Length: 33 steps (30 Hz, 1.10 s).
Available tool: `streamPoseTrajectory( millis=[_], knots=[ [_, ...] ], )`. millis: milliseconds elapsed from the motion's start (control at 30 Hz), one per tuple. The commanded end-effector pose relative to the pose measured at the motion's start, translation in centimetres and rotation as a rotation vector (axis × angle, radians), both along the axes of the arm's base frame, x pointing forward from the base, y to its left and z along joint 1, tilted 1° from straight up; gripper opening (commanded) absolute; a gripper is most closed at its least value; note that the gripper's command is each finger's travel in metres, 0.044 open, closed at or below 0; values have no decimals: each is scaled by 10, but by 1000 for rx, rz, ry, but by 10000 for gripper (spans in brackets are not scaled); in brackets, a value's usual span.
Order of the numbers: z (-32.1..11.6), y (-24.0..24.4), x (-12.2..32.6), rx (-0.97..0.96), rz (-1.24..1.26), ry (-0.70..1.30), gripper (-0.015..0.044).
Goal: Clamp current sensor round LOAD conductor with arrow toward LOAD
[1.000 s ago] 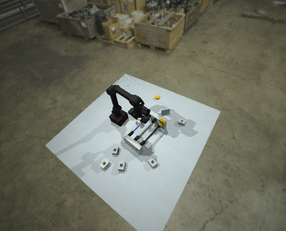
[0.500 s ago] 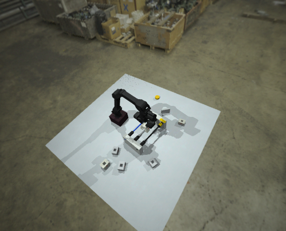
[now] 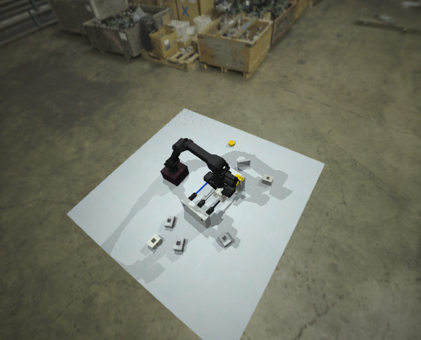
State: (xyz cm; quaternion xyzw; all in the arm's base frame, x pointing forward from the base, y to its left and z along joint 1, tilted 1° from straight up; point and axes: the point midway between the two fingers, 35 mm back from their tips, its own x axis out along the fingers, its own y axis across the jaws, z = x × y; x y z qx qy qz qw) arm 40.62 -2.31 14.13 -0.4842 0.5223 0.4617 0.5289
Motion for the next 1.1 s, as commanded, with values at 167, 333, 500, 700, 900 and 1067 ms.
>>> streamPoseTrajectory(
  millis=[167, 333, 500, 700, 900, 1067],
  knots=[
    [-9, -1, 4, 3, -7, -5, 0],
    [-17, -1, 5, 3, -8, -5, 0],
    [-25, -1, 6, 3, -8, -5, 0],
    [-35, -1, 7, 3, -8, -5, 0],
    [-45, -1, 7, 3, -8, -5, 0],
    [-53, -2, 7, 3, -8, -5, 0]
  ],
)
